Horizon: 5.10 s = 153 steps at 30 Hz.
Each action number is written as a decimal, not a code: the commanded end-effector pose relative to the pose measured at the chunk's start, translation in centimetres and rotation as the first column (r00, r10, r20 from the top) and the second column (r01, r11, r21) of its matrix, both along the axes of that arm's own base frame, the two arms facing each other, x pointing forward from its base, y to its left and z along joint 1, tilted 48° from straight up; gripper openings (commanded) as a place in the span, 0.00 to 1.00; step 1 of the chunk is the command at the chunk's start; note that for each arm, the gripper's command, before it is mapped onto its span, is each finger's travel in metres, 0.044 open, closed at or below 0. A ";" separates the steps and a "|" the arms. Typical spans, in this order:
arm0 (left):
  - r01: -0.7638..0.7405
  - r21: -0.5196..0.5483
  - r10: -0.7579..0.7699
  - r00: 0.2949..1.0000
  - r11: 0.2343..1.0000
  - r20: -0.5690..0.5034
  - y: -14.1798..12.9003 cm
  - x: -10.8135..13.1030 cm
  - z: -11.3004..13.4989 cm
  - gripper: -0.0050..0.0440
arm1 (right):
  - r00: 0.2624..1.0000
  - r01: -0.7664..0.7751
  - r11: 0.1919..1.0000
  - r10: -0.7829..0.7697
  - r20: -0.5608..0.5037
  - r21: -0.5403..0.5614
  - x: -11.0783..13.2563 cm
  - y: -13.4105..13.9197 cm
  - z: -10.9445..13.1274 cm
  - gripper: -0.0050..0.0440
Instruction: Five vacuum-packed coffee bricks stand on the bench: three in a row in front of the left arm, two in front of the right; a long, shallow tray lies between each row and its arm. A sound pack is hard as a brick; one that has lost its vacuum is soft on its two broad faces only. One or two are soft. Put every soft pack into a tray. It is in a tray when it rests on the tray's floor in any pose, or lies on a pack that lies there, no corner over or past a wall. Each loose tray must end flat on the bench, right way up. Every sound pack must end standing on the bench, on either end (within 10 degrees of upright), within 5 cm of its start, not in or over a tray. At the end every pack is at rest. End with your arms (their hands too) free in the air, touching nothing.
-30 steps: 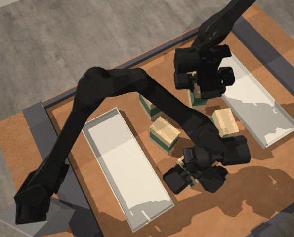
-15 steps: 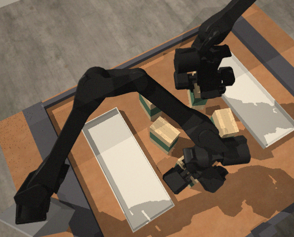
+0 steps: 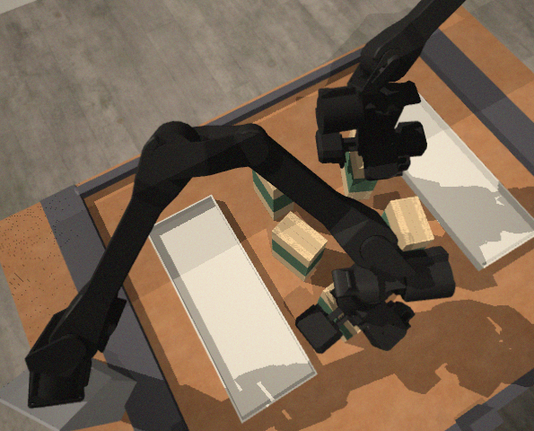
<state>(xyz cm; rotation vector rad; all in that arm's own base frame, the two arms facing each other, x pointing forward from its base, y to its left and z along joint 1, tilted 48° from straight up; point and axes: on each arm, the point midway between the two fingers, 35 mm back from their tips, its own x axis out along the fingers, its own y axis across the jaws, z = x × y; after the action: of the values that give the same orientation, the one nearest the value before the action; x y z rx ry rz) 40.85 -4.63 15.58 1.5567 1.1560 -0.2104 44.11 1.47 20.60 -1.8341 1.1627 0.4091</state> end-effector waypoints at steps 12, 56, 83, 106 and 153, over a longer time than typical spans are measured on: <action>0.006 -0.007 -0.005 1.000 1.000 0.014 -0.1 0.0 0.6 0.85 | 1.000 -0.005 1.000 0.005 0.024 0.009 -0.1 0.1 1.0 0.84; 0.005 -0.009 -0.005 1.000 1.000 0.008 -4.6 -12.0 -0.3 0.85 | 1.000 -0.005 1.000 0.004 0.017 0.009 -11.8 -0.2 4.0 0.84; 0.005 -0.009 -0.005 1.000 1.000 0.005 -4.7 -17.1 -4.2 0.85 | 1.000 -0.004 1.000 0.004 0.015 0.007 -18.2 -4.1 2.3 0.84; -0.120 -0.113 0.132 0.985 0.986 0.110 2.9 -12.1 5.7 0.85 | 1.000 -0.004 1.000 0.004 0.015 0.007 -18.2 -4.1 2.3 0.84; -0.119 -0.111 0.132 0.985 0.987 0.115 8.1 -8.3 9.5 0.85 | 1.000 -0.004 1.000 0.004 0.015 0.007 -18.2 -4.1 2.3 0.84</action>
<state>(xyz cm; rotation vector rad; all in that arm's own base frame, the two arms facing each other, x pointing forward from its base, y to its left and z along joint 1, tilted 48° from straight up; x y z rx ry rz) 32.49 3.24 25.06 1.3820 1.1354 -0.0894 25.96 -2.67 22.47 -1.8352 1.1653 0.4109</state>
